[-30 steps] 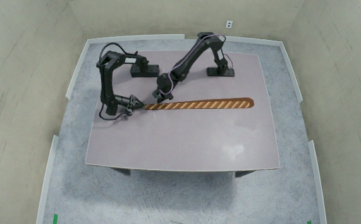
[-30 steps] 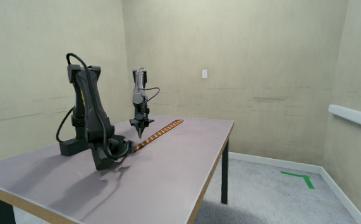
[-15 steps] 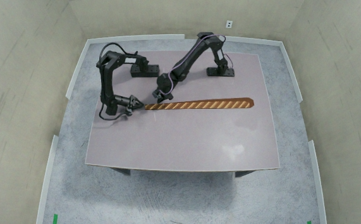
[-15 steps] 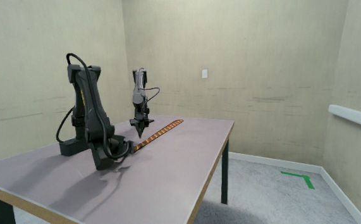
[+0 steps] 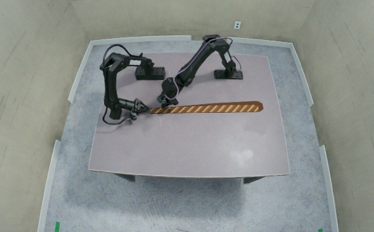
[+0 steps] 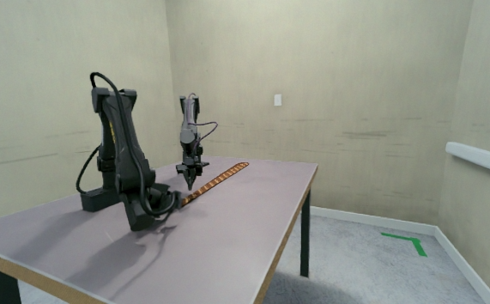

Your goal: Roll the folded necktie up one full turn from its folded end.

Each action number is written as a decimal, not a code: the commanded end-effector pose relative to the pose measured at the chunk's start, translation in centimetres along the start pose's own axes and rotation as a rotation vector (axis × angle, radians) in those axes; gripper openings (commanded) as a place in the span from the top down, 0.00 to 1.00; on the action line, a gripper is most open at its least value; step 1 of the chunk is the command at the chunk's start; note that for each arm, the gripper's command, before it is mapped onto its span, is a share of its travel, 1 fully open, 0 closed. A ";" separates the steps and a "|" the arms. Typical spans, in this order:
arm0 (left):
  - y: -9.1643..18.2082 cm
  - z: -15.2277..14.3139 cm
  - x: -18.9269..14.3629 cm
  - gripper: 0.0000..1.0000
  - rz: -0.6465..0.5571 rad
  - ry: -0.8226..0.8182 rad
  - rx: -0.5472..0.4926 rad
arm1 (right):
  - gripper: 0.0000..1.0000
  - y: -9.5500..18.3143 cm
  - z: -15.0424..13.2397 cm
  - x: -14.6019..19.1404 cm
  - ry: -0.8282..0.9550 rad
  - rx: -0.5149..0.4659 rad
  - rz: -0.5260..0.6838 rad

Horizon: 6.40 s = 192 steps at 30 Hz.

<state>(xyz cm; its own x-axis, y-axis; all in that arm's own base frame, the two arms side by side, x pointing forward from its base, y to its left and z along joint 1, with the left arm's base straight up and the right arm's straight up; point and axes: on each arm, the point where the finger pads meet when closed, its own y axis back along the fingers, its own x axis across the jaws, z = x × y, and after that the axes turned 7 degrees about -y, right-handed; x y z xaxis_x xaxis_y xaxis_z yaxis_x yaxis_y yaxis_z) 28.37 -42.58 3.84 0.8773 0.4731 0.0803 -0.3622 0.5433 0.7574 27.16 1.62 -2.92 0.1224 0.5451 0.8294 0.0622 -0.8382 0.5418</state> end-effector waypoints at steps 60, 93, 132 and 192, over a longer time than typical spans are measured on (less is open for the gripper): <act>-1.7 0.3 -0.7 0.96 -0.010 -0.002 -0.068 | 0.75 -3.7 -0.1 2.2 0.013 -0.006 0.006; -1.7 0.3 -0.7 0.96 -0.010 -0.002 -0.068 | 0.75 -6.2 -0.4 3.8 0.013 -0.006 0.006; -1.7 0.3 -0.7 0.96 -0.010 -0.002 -0.068 | 0.95 -6.6 -0.3 3.1 0.013 -0.006 0.006; 6.7 4.4 1.4 0.89 0.021 0.022 -0.080 | 0.95 -6.4 -0.3 3.4 0.013 -0.007 -0.008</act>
<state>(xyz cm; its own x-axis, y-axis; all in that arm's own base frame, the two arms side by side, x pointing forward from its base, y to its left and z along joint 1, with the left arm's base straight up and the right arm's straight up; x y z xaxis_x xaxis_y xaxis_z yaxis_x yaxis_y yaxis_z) 27.91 -41.87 8.73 0.8747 0.4780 0.0803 -0.3759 0.5644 0.7350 26.60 8.85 -3.72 0.1328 0.5399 0.8312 0.0655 -0.8416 0.5362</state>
